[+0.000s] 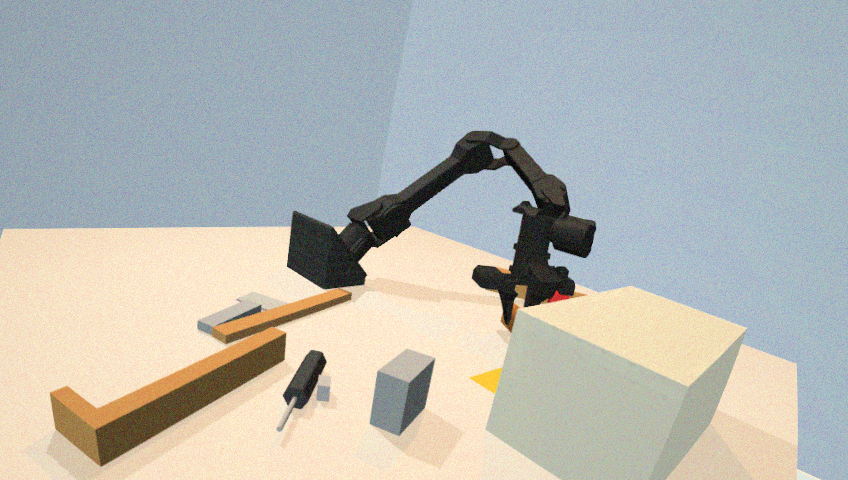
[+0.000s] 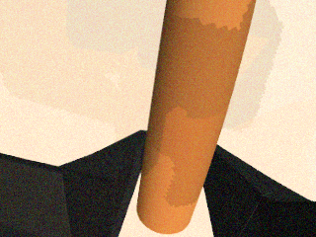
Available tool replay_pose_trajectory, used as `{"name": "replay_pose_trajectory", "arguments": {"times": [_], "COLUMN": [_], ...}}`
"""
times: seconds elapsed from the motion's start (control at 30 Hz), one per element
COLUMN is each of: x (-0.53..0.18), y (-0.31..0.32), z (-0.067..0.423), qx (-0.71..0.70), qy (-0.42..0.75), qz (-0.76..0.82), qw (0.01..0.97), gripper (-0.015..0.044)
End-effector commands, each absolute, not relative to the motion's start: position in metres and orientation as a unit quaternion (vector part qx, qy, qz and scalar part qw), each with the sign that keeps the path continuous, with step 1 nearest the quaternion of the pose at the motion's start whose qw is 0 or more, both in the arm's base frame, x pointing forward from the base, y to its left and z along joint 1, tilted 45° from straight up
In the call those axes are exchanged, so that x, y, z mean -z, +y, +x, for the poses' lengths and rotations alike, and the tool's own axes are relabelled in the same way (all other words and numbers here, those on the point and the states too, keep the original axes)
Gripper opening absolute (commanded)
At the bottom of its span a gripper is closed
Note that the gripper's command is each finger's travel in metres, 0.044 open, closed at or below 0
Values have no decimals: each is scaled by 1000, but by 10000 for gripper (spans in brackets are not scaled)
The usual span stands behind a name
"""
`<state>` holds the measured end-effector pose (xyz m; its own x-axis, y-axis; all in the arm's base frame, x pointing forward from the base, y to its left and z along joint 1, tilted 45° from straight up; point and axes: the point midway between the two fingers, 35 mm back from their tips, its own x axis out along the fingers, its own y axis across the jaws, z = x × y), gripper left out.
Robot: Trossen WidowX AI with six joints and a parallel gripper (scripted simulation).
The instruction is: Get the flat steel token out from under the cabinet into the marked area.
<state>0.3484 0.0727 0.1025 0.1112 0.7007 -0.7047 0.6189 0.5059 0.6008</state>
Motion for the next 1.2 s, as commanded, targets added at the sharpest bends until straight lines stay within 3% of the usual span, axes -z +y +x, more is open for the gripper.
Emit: {"name": "replay_pose_trajectory", "arguments": {"times": [0.0, 1.17], "x": [-97, -105], "y": [70, 81], "z": [344, 319], "qx": [-31, -31], "qy": [668, 668], "qz": [494, 494], "qw": [556, 555], "gripper": [0, 0]}}
